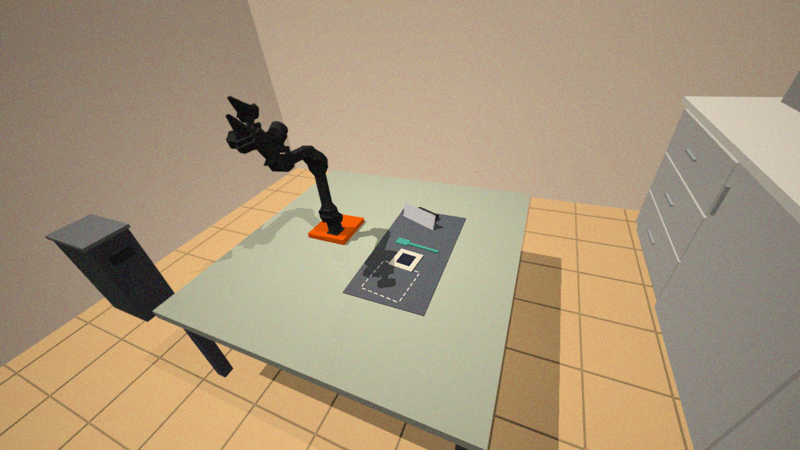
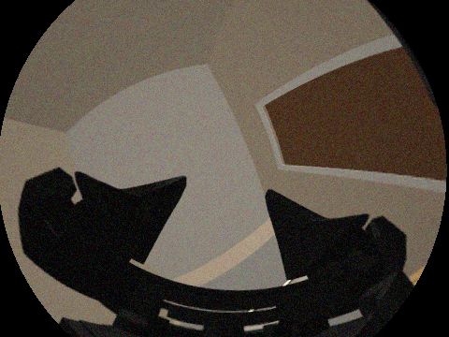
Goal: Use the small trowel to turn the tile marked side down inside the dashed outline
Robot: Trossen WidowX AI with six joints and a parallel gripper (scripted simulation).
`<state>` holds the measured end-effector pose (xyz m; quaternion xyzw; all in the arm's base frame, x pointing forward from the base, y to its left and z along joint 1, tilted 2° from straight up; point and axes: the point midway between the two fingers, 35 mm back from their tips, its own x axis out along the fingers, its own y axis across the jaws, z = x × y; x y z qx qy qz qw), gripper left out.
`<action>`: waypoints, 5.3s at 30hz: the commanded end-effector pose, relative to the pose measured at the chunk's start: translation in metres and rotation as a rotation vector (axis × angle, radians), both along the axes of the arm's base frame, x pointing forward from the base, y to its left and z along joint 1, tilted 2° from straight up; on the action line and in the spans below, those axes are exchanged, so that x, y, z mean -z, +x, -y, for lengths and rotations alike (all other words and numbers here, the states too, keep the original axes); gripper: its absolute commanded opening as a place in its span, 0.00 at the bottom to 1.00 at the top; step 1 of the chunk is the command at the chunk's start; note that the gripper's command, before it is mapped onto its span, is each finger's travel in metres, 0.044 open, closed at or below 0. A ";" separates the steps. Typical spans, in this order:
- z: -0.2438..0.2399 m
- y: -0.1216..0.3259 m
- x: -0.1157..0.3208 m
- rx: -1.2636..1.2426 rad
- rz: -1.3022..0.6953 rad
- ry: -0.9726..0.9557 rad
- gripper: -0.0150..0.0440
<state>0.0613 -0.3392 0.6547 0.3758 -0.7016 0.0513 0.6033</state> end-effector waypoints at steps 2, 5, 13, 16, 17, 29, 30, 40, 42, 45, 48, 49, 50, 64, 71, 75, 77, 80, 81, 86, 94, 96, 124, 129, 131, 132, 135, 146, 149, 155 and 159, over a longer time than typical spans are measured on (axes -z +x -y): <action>0.003 0.005 0.002 -0.017 -0.002 0.015 0.84; 0.013 0.030 0.010 -0.088 -0.014 0.077 0.71; 0.026 0.101 0.038 -0.278 -0.060 0.237 0.42; 0.025 0.127 0.048 -0.342 -0.080 0.285 0.42; 0.024 0.136 0.052 -0.363 -0.088 0.301 0.42; 0.006 0.229 0.097 -0.524 -0.237 0.479 0.42; 0.004 0.238 0.102 -0.547 -0.248 0.499 0.42; -0.046 0.329 0.157 -0.777 -0.387 0.711 0.42; -0.059 0.345 0.169 -0.822 -0.419 0.753 0.42; -0.082 0.368 0.187 -0.888 -0.469 0.816 0.42; -0.106 0.388 0.205 -0.950 -0.523 0.879 0.42; -0.115 0.395 0.211 -0.969 -0.541 0.900 0.42; -0.123 0.401 0.217 -0.988 -0.560 0.921 0.42; -0.264 0.451 0.295 -1.205 -0.853 1.166 0.42; -0.341 0.453 0.341 -1.265 -1.042 1.304 0.42; -0.384 0.446 0.367 -1.274 -1.165 1.385 0.42; -0.405 0.440 0.380 -1.273 -1.228 1.423 0.42; -0.435 0.428 0.399 -1.263 -1.326 1.477 0.42; -0.445 0.424 0.405 -1.257 -1.360 1.495 0.42; -0.493 0.395 0.434 -1.209 -1.533 1.575 0.42; -0.556 0.335 0.474 -1.067 -1.814 1.666 0.42; -0.569 0.318 0.482 -1.019 -1.883 1.680 0.42; -0.621 0.206 0.522 -0.636 -2.263 1.670 0.42; -0.622 0.208 0.529 -0.631 -2.264 1.672 0.42; -0.623 0.210 0.532 -0.629 -2.264 1.672 0.42; -0.623 0.210 0.534 -0.628 -2.264 1.673 0.42; -0.623 0.212 0.538 -0.624 -2.265 1.674 0.42; -0.622 0.213 0.548 -0.619 -2.266 1.676 0.42; -0.620 0.213 0.552 -0.619 -2.266 1.676 0.42; -0.615 0.211 0.560 -0.618 -2.266 1.676 0.42; -0.614 0.211 0.561 -0.618 -2.266 1.676 0.42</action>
